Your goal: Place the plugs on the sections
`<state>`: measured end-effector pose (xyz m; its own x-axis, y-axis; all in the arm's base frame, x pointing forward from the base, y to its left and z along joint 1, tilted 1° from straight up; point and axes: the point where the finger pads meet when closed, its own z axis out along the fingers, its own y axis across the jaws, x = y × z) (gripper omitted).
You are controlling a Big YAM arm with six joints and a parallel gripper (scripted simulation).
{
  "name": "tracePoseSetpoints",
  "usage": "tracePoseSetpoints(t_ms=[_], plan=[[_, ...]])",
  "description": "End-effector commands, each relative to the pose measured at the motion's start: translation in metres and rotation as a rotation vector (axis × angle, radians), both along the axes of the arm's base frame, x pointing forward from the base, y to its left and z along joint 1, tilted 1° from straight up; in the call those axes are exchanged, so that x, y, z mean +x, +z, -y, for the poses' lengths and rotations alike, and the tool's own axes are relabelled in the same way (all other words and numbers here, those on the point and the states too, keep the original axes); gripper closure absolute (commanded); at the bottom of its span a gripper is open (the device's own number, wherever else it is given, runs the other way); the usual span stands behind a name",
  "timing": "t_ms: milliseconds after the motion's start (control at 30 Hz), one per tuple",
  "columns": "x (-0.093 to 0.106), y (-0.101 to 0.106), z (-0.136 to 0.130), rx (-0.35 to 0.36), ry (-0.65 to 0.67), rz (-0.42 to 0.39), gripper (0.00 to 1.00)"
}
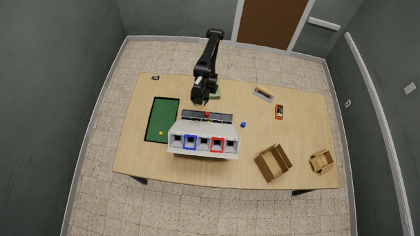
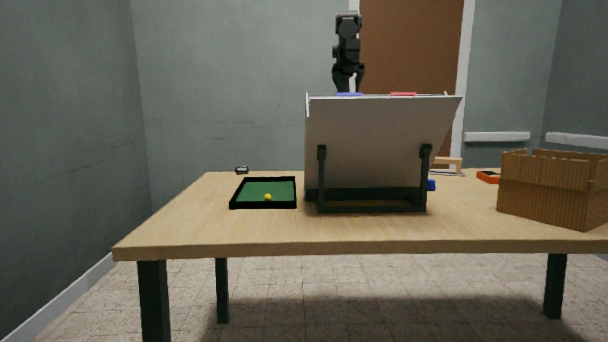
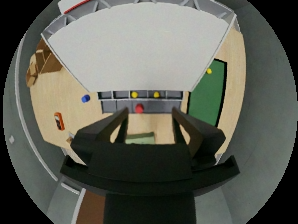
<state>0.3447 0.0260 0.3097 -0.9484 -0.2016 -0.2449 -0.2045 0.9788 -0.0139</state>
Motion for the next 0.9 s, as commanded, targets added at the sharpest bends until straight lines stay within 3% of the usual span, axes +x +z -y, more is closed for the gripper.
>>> tracePoseSetpoints(t_ms=[0, 467, 867], plan=[[-0.004, 0.003, -0.008, 0.010, -0.006, 0.054, 0.44], [-0.079, -0.045, -0.030, 0.037, -0.005, 0.172, 0.44], [-0.090, -0.055, -0.034, 0.040, -0.004, 0.180, 0.44]])
